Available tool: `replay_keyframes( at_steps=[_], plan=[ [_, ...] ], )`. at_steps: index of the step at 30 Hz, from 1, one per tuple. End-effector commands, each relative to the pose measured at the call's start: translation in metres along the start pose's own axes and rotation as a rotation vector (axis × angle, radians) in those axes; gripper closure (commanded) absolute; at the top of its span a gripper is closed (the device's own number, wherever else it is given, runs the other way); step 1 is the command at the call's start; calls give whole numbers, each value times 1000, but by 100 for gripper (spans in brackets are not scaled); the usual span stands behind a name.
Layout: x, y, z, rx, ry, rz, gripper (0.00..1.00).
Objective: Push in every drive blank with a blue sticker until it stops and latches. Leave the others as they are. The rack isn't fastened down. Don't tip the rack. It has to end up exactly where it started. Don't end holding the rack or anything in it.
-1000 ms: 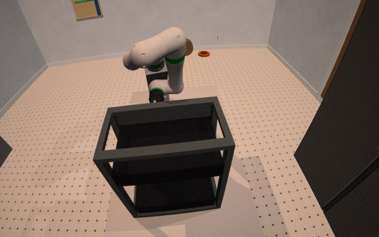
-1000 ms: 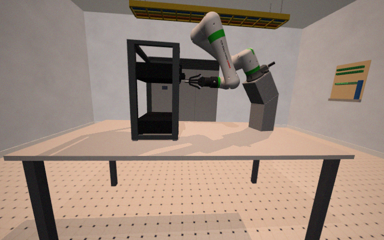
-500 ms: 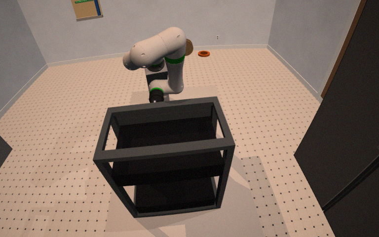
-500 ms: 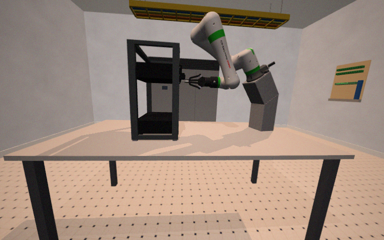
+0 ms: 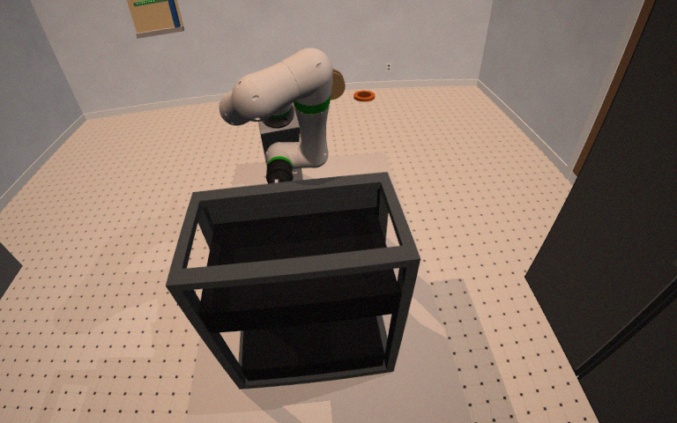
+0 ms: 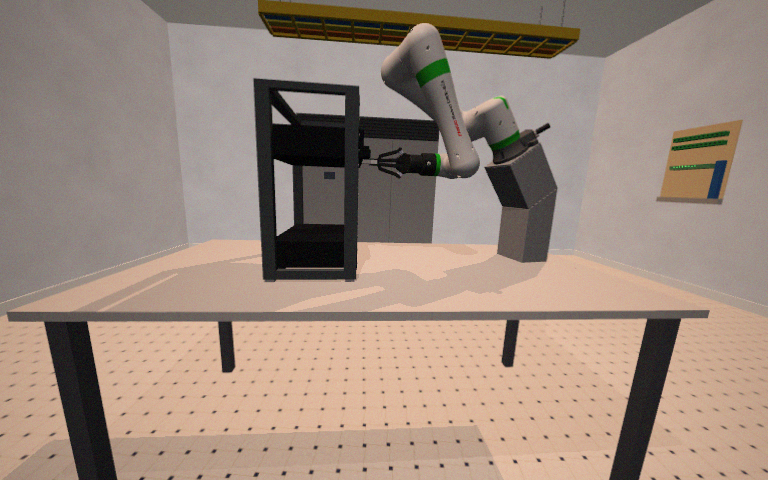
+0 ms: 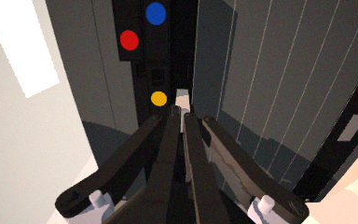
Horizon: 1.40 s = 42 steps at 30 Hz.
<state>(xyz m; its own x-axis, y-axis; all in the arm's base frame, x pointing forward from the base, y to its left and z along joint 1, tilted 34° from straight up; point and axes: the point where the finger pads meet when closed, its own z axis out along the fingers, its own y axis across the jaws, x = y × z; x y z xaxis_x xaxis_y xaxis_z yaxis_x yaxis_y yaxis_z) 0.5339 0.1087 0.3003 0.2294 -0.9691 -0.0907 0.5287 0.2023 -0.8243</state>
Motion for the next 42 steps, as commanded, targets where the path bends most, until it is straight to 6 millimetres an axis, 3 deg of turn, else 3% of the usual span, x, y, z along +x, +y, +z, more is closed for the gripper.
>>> replay_keyframes(
  at_steps=[1, 12, 21, 23, 30, 42],
  plan=[
    [0, 0, 0, 0, 0, 0, 100],
    [0, 0, -3, 0, 0, 0, 100],
    [0, 0, -49, 0, 0, 0, 100],
    [0, 0, -49, 0, 0, 0, 100],
    [0, 0, -78, 0, 0, 0, 100],
    [0, 0, -82, 0, 0, 0, 100]
  ],
)
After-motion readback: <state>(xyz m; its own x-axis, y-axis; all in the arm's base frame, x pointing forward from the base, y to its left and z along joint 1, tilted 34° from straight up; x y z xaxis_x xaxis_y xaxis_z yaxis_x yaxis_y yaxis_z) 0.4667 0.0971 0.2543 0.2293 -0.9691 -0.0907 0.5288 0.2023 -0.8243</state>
